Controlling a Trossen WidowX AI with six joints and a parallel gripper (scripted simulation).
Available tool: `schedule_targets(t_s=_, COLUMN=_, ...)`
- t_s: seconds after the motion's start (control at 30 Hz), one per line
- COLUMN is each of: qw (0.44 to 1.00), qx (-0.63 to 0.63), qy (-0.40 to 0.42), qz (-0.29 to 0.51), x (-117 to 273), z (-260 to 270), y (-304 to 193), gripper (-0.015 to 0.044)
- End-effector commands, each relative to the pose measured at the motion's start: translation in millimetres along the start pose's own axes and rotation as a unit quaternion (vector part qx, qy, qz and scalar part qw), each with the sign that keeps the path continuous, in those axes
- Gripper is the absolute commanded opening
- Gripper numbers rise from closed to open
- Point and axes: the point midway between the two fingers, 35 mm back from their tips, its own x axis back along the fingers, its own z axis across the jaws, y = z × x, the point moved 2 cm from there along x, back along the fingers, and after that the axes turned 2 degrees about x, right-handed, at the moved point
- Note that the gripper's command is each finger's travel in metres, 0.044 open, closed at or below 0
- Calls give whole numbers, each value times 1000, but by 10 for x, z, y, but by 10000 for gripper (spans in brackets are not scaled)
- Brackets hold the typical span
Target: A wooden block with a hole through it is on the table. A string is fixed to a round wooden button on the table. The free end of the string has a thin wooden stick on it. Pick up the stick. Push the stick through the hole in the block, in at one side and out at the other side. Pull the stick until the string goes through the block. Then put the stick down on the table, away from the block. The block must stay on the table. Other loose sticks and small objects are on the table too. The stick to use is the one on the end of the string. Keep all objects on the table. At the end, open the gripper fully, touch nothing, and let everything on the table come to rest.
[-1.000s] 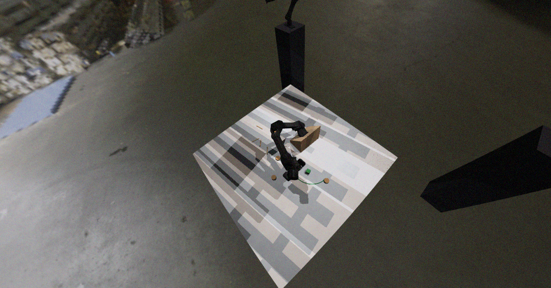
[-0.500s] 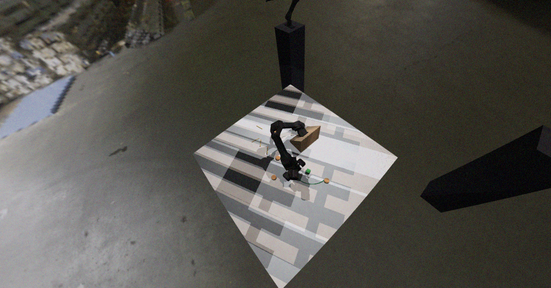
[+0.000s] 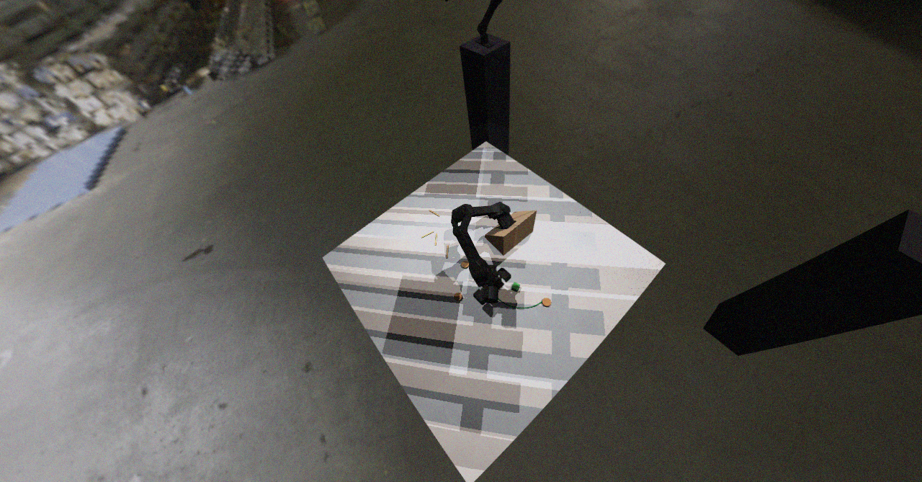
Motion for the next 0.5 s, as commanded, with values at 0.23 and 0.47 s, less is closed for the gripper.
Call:
schedule_targets(t_s=0.23, qw=1000, qx=4, qy=1, qz=-2, x=-192, z=-4, y=7, gripper=124)
schedule_targets(t_s=0.47, qw=1000, qx=4, qy=1, qz=-3, x=-306, z=-10, y=12, gripper=124)
